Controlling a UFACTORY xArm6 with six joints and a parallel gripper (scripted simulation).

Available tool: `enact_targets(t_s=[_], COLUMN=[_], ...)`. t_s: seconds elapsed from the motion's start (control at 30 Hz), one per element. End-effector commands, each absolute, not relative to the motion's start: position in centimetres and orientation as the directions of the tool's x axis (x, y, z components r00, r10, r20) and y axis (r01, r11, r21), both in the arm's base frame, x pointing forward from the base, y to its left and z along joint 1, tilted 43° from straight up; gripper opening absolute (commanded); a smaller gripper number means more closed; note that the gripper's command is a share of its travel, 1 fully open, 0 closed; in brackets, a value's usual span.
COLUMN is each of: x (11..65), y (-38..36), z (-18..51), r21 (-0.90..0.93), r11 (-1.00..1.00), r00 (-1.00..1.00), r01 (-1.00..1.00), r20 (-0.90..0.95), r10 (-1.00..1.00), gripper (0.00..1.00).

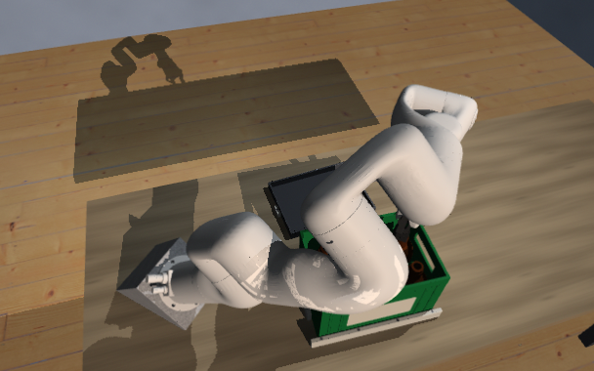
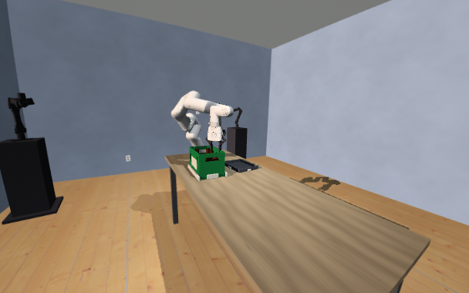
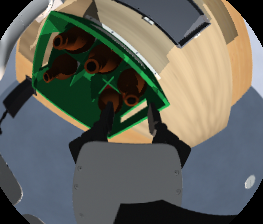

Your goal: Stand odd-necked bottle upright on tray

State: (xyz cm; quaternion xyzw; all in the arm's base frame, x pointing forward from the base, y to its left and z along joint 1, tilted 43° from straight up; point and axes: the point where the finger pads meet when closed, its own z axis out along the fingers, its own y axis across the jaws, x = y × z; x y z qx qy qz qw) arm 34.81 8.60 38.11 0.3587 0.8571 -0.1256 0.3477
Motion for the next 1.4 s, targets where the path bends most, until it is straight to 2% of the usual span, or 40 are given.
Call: enact_targets(t_s=[0.0,1.37], x=[34.86,35.23], y=[8.58,8.25], z=[38.10,37.58], r21=[0.036,0.036], r11=[0.711,0.711], r00=[-0.500,-0.500], r01=[0.702,0.702], r20=[-0.686,-0.686], r10=[0.528,0.528], gripper=[0.65,0.65])
